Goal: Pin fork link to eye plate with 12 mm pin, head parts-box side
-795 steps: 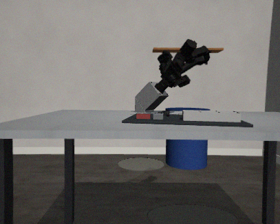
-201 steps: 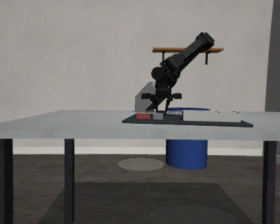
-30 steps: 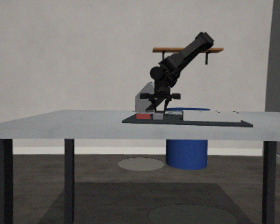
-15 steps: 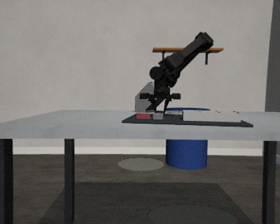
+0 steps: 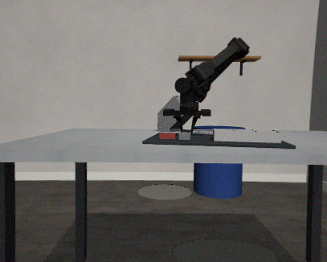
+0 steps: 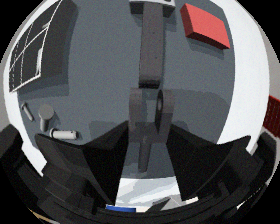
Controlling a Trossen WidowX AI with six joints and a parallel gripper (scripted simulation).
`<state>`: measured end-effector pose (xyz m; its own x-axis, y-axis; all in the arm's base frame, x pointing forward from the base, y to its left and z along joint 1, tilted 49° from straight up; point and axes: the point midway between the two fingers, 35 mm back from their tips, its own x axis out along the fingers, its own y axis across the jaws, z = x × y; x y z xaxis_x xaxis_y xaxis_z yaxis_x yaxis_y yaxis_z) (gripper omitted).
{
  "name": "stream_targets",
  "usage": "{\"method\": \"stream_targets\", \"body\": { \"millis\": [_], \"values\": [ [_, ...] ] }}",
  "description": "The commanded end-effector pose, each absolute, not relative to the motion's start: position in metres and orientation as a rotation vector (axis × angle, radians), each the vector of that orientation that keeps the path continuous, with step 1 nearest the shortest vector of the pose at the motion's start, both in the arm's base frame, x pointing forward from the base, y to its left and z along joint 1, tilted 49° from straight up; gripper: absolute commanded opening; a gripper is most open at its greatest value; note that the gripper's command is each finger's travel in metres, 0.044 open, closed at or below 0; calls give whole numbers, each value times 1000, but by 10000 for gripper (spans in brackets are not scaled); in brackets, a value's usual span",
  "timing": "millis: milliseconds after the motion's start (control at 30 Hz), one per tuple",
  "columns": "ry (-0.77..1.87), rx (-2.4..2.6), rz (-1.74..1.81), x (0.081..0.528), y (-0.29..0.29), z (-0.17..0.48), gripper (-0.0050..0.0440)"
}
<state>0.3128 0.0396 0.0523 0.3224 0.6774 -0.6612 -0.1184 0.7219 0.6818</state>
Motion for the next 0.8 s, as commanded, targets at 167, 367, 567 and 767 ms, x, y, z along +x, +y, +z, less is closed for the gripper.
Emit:
{"method": "stream_targets", "body": {
  "millis": [167,367,567,767],
  "values": [
    [1124,575,562,314,40,52,123],
    [1124,575,562,313,38,53,123],
    [1124,575,562,313,38,53,123],
    [1124,575,562,313,38,54,123]
  ]
}}
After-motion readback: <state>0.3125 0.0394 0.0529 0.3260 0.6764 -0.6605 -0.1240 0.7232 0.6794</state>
